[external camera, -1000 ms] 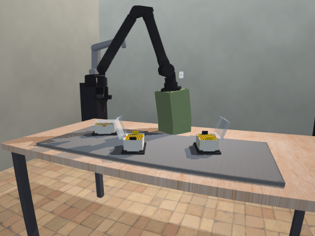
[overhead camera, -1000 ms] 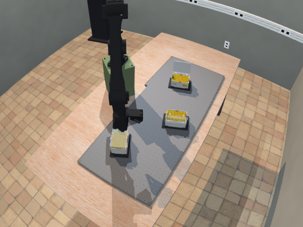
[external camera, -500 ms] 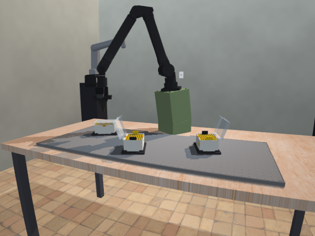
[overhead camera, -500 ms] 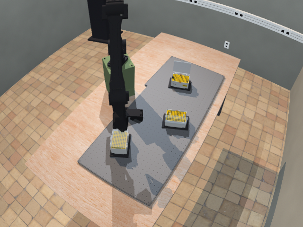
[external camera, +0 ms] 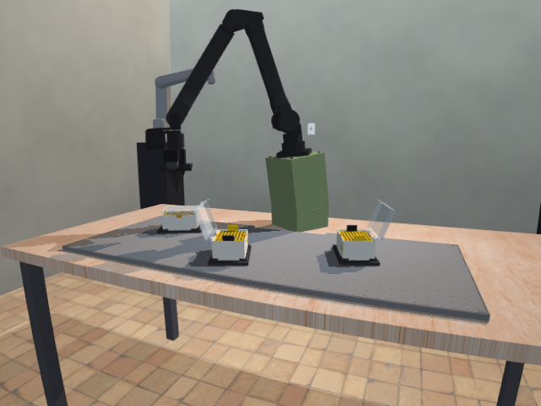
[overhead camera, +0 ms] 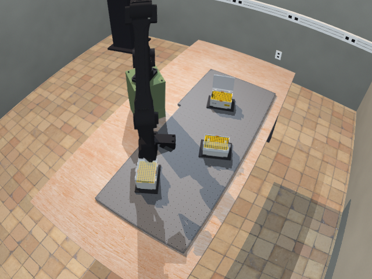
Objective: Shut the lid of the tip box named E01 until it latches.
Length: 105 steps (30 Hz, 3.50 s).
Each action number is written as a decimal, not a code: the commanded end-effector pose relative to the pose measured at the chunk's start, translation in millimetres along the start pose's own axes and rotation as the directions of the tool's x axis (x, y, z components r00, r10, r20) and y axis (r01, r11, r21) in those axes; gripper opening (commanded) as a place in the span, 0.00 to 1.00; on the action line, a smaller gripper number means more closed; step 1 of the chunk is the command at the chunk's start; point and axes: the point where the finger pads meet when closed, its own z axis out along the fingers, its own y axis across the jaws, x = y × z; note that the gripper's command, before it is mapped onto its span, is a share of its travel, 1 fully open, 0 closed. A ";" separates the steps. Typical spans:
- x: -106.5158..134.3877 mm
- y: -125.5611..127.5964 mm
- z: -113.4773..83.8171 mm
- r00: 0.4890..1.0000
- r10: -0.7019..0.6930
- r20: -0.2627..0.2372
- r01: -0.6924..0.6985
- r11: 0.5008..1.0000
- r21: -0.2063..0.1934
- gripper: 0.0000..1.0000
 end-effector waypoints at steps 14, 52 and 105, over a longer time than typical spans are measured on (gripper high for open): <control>5.9 0.6 -34.1 1.000 0.000 0.003 0.000 1.000 0.010 0.00; 2.5 -18.6 -67.5 1.000 0.000 0.007 -0.001 0.999 0.036 0.00; 13.3 2.4 -39.9 1.000 0.001 0.001 -0.001 1.000 -0.004 0.00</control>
